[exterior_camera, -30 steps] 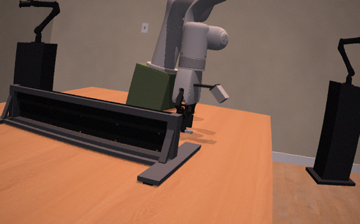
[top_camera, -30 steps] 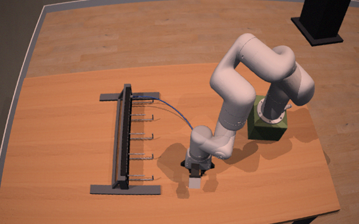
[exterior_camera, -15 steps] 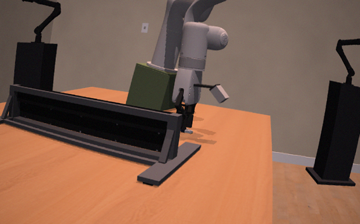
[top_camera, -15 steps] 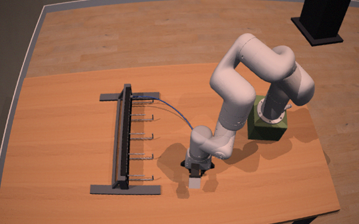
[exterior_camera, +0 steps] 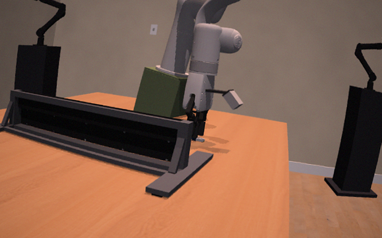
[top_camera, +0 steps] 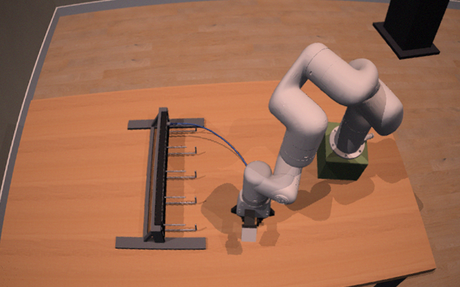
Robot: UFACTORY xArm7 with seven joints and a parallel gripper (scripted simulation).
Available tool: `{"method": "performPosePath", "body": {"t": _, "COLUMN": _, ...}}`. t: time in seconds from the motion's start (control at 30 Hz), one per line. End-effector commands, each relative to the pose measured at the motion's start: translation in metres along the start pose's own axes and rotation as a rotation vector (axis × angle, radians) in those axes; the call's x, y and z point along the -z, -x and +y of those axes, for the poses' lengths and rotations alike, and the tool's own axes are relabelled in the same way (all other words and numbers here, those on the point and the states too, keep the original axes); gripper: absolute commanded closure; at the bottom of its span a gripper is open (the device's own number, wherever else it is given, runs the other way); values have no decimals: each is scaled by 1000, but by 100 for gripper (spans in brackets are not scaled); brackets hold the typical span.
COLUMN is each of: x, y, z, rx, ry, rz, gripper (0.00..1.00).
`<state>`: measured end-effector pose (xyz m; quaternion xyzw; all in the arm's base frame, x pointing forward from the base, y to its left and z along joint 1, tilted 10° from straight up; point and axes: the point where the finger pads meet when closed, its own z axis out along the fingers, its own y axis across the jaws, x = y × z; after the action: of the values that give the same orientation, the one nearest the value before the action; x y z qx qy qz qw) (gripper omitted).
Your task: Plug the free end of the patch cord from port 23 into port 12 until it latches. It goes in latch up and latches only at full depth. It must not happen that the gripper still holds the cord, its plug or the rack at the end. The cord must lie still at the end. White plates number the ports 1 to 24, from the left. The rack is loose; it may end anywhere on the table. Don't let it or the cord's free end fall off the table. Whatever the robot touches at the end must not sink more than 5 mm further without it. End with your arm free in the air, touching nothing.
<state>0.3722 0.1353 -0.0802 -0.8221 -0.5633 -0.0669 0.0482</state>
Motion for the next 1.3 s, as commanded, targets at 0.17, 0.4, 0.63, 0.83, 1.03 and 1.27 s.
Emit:
{"method": "performPosePath", "body": {"t": 0.17, "x": 1, "y": -1, "z": 1, "rx": 0, "ry": 3, "rz": 2, "gripper": 62}}
{"method": "performPosePath", "body": {"t": 0.4, "x": 1, "y": -1, "z": 1, "rx": 0, "ry": 3, "rz": 2, "gripper": 62}}
{"method": "performPosePath", "body": {"t": 0.63, "x": 0, "y": -1, "z": 1, "rx": 0, "ry": 3, "rz": 2, "gripper": 62}}
{"method": "performPosePath", "body": {"t": 0.83, "x": -1, "y": -1, "z": 1, "rx": 0, "ry": 3, "rz": 2, "gripper": 62}}
{"method": "performPosePath", "body": {"t": 1.03, "x": -3, "y": -1, "z": 1, "rx": 0, "ry": 3, "rz": 2, "gripper": 62}}
{"method": "performPosePath", "body": {"t": 1.27, "x": -5, "y": -1, "z": 1, "rx": 0, "ry": 3, "rz": 2, "gripper": 62}}
